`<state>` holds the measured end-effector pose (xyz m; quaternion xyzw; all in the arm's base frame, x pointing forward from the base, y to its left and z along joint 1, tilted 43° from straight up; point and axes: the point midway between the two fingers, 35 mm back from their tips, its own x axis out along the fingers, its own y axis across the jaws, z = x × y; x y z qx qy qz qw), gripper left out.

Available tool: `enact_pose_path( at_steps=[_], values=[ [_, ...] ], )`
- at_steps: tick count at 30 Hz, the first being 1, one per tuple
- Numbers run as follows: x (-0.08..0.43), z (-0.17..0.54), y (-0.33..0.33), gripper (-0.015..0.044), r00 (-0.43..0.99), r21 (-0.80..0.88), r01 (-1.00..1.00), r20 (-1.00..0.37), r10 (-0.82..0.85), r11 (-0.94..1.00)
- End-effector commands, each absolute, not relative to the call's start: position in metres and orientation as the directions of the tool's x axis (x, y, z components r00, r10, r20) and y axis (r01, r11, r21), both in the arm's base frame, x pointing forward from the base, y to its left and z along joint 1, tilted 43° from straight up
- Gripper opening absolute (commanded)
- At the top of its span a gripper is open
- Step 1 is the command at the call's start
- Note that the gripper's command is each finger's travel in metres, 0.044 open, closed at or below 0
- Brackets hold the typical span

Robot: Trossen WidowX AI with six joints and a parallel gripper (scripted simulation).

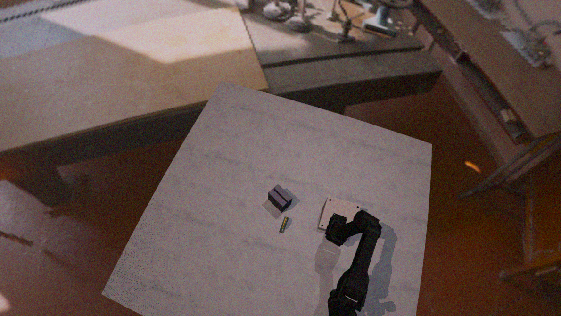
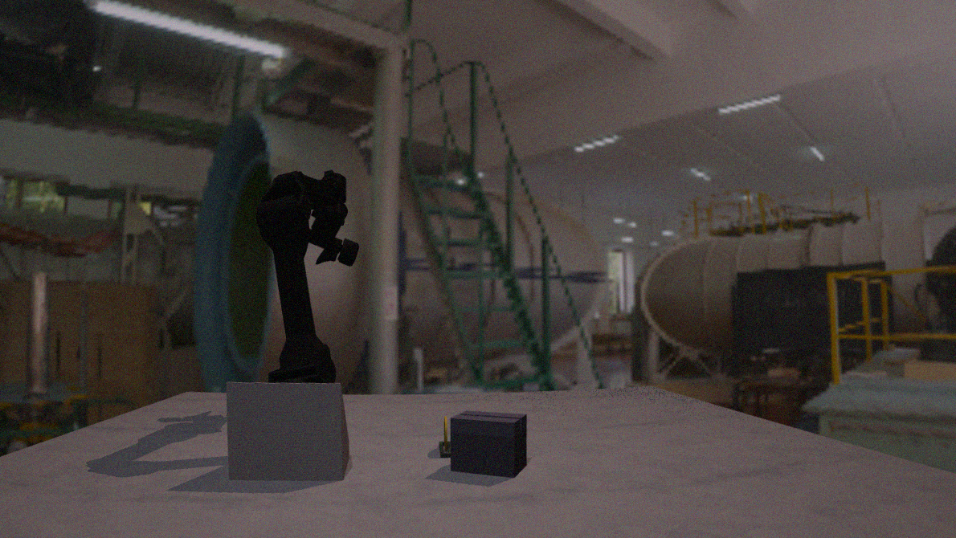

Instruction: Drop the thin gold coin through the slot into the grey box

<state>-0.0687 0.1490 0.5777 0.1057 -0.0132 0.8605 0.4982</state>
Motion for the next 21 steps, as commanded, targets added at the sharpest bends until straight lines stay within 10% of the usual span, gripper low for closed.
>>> enact_pose_path(
  at_steps=[1, 11, 21],
  values=[
    [-0.033, 0.542, 0.201, 0.0161, -0.346, 0.251, -0.903, 0.063, 0.936, -0.35],
    [0.097, 0.437, 0.26, 0.0161, 0.007, 0.615, -0.767, -0.28, 0.96, 0.185],
    [0.214, 0.314, 0.22, 0.0161, 0.172, 0.758, -0.2, -0.597, 0.784, 0.621]
  ],
)
